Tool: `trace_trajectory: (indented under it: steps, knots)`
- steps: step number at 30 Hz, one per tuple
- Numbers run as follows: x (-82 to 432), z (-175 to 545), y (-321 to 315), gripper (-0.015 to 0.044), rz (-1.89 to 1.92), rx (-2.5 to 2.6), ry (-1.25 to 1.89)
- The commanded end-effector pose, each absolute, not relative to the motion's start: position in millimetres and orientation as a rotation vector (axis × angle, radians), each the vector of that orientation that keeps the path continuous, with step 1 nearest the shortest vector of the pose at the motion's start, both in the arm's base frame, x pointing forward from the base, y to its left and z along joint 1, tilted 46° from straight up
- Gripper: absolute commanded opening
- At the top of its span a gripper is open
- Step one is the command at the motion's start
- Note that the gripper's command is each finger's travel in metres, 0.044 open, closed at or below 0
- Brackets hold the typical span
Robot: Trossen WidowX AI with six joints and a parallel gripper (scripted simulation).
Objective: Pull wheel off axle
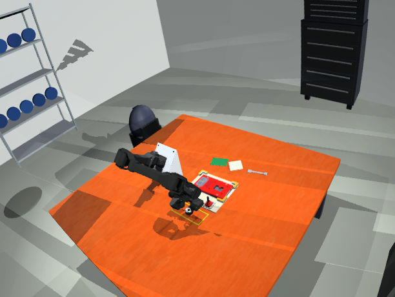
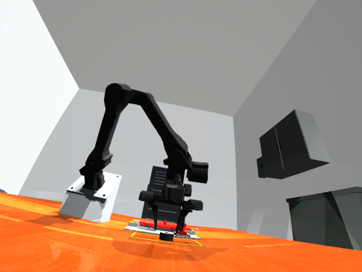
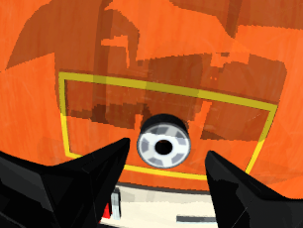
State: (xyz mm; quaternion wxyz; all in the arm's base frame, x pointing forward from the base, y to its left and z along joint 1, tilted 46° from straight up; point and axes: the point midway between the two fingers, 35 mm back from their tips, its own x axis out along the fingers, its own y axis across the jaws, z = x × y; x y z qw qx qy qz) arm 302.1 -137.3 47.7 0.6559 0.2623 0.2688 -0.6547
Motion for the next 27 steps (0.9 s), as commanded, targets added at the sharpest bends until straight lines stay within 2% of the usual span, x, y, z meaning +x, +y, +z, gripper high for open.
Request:
trace_trajectory:
  steps: [1, 7, 12, 13, 18, 27]
  knots:
    - [305.6, 71.1, -114.0, 0.0300, -1.466, 0.601, 0.598]
    - [304.1, 83.6, -101.6, 0.0300, -1.465, 0.599, 0.598]
    - [275.5, 80.3, -75.0, 0.0431, -1.458, 0.605, 0.611]
    - [266.1, 81.3, -67.8, 0.0440, -1.459, 0.606, 0.612]
    - [224.0, 85.8, -44.2, 0.0440, -1.466, 0.598, 0.605]
    - [222.3, 86.0, -43.6, 0.0440, -1.466, 0.598, 0.604]
